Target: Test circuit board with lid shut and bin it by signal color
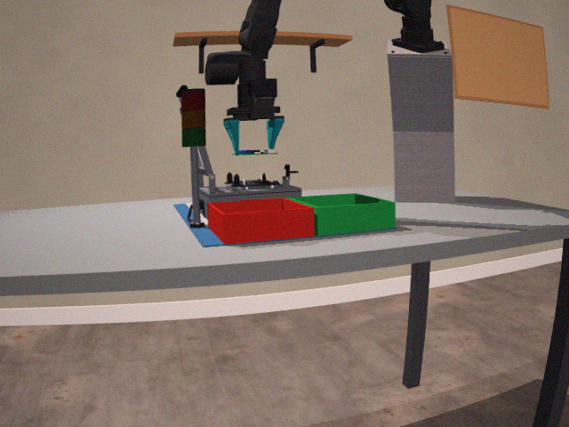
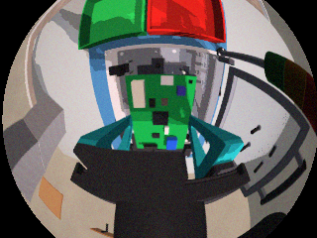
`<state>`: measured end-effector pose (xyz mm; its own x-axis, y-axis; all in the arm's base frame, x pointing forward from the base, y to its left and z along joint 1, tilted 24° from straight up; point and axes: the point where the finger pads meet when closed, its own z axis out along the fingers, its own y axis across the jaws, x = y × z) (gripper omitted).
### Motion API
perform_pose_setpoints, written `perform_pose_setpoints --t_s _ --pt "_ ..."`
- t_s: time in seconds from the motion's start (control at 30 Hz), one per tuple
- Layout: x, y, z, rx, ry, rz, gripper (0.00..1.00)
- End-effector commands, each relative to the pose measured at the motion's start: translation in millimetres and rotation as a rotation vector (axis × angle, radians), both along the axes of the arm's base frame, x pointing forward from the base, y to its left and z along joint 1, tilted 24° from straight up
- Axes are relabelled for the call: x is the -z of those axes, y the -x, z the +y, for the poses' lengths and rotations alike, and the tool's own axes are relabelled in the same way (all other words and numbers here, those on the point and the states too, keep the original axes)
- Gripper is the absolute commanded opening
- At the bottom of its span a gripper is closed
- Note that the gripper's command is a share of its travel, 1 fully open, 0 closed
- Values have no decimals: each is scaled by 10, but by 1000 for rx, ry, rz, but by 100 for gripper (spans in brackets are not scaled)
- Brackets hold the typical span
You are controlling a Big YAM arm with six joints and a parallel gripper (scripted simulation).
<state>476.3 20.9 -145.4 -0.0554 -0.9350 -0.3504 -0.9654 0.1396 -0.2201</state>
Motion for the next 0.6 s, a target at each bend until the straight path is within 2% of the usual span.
perform_pose_setpoints --t_s 0.0,0.57 --pt "-179 -132 -62 10 3 -31 72" --pt "-197 -155 -94 11 4 -35 72"
